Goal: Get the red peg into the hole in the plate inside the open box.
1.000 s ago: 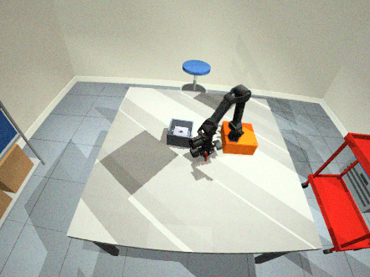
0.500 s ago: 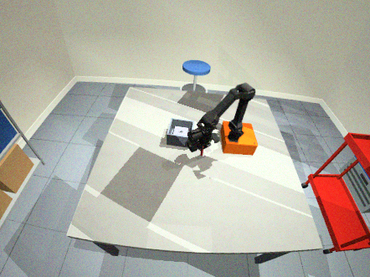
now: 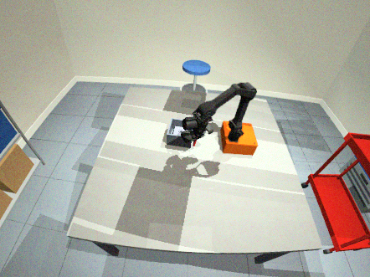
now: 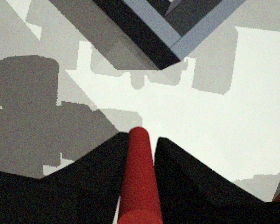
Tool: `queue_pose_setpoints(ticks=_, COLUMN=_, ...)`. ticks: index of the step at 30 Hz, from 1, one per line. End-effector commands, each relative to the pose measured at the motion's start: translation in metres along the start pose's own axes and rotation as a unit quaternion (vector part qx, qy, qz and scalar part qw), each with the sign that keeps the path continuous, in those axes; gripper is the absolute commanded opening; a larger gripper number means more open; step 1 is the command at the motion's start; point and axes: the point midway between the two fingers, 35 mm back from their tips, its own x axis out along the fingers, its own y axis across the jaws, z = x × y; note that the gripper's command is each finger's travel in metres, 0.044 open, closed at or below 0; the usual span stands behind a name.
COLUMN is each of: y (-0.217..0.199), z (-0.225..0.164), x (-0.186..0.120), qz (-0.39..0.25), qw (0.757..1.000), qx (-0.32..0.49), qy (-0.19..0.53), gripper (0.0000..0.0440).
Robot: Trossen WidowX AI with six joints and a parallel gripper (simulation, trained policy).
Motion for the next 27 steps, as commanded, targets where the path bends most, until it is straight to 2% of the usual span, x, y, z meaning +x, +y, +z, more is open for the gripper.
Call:
queue_pose_setpoints(ticks=1, y=0.004, z=0.012, x=-0.005, qz=0.003, qw=1.0, qx=0.0, qy=-0.008, gripper=0.0)
queue_pose_setpoints(ticks=13, y=0.01, z=0.068, x=-0.012, qz=0.003, qw=0.999, qx=0.026, qy=-0.021, gripper=0.0)
queue_pose_setpoints(ticks=27, y=0.002, z=0.128, x=0.004, qz=-0.001, qw=0.997, qx=0.069, qy=-0.018, gripper=0.0)
